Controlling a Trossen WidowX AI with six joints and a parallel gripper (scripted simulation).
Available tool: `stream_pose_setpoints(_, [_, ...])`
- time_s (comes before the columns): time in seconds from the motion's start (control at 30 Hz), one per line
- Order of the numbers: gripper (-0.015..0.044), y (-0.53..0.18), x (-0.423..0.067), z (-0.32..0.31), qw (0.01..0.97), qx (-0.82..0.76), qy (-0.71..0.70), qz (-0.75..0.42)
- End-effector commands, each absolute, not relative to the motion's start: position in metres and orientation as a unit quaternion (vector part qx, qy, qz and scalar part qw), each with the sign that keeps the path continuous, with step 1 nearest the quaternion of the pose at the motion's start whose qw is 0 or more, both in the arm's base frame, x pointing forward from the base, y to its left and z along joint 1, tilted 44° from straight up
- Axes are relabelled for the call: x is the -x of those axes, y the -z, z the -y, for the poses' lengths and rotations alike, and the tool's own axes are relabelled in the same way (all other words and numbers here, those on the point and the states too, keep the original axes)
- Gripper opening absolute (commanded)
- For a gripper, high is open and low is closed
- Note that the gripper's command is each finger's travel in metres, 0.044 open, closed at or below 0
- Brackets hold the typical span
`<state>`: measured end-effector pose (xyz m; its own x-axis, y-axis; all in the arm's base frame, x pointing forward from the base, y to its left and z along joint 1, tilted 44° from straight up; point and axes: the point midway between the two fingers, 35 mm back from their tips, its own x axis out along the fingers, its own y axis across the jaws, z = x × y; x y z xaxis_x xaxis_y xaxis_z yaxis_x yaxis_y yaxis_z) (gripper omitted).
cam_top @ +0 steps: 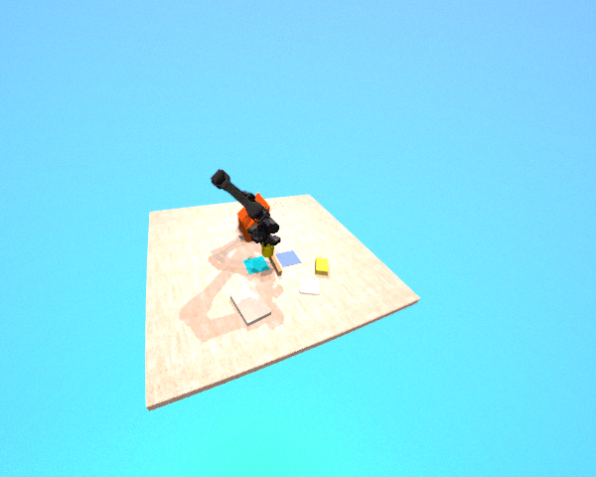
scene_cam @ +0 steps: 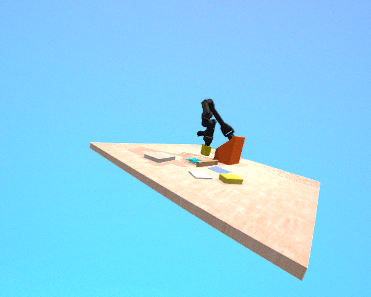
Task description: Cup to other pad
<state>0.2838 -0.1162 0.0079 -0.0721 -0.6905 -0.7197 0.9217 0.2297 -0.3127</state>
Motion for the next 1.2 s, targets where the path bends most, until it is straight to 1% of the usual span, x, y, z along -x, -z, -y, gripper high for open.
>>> stream_pose_setpoints(0.0, [0.0, -0.017, -0.279, 0.126, 0.666, -0.135, 0.605, -0.415])
stream_pose_setpoints(0.67, [0.0, -0.05, -0.267, 0.159, 0.666, -0.134, 0.606, -0.414])
stream_pose_setpoints(1.17, [0.0, -0.037, -0.267, 0.171, 0.666, -0.134, 0.606, -0.414])
